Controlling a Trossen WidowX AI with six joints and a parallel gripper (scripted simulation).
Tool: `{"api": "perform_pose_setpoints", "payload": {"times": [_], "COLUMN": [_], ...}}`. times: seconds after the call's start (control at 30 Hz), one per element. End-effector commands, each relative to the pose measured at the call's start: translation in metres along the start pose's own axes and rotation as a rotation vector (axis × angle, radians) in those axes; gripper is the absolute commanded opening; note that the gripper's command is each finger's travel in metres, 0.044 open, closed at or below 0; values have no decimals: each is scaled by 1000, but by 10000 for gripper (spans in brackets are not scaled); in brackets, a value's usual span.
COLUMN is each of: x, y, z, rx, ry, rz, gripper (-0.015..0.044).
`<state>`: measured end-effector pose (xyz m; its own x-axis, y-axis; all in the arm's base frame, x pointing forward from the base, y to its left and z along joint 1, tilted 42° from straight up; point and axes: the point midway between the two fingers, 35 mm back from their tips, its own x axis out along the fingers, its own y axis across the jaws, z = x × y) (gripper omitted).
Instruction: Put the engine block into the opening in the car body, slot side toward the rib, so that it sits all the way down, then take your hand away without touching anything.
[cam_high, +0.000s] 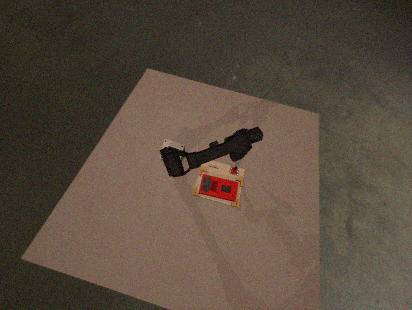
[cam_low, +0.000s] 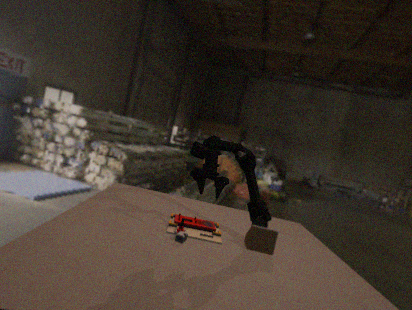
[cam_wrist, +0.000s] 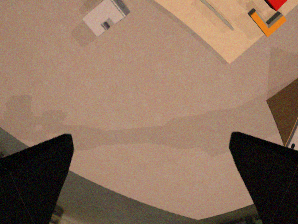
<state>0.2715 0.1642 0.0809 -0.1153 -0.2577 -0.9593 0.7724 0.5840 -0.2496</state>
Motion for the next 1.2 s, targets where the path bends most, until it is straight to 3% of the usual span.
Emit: {"api": "perform_pose_setpoints", "payload": {"times": [0.0,0.6,0.83,1.0,1.17], "x": [11,61,67,120,129], "y": [15,74,77,68,66], "z": [8,36,38,63,67], "rx": [-101,-550,-580,-580,-579], "ry": [-74,-358,-375,-376,-378], "rz": [-42,-270,-291,-292,-293], "gripper": [440,440,440,440,440]}}
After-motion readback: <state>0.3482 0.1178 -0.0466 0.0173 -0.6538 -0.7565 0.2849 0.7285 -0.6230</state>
